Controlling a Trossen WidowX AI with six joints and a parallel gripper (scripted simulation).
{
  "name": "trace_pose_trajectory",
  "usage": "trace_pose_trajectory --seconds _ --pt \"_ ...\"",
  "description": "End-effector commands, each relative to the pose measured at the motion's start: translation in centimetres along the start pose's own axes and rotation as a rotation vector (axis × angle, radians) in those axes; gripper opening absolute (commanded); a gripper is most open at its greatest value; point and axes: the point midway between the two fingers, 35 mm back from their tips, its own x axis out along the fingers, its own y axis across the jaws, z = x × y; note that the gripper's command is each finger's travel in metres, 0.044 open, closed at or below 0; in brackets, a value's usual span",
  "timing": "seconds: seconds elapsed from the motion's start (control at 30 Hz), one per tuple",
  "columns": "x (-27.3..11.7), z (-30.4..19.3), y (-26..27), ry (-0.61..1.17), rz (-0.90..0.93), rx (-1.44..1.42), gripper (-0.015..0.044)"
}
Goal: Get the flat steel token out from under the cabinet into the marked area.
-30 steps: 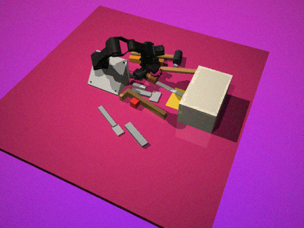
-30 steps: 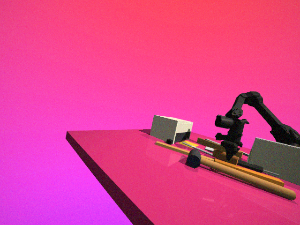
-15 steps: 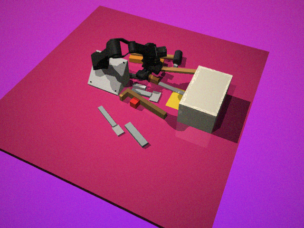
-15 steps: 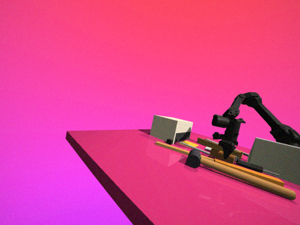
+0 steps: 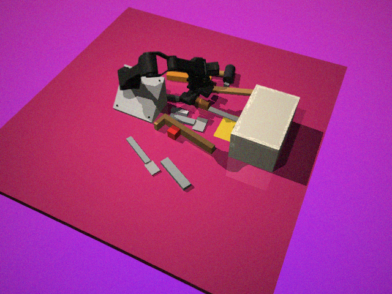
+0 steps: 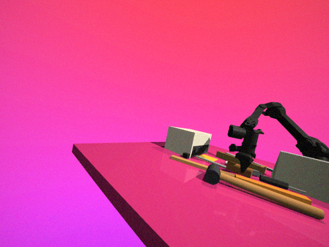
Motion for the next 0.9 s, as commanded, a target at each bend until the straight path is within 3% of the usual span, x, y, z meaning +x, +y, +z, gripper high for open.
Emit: trace_pose_trajectory --seconds 0.0,0.87 --pt "0.0 0.7 0.1 0.000 0.003 -0.004 0.0000" --pt "-0.1 4.0 -0.1 -0.001 0.003 -0.010 0.0000"
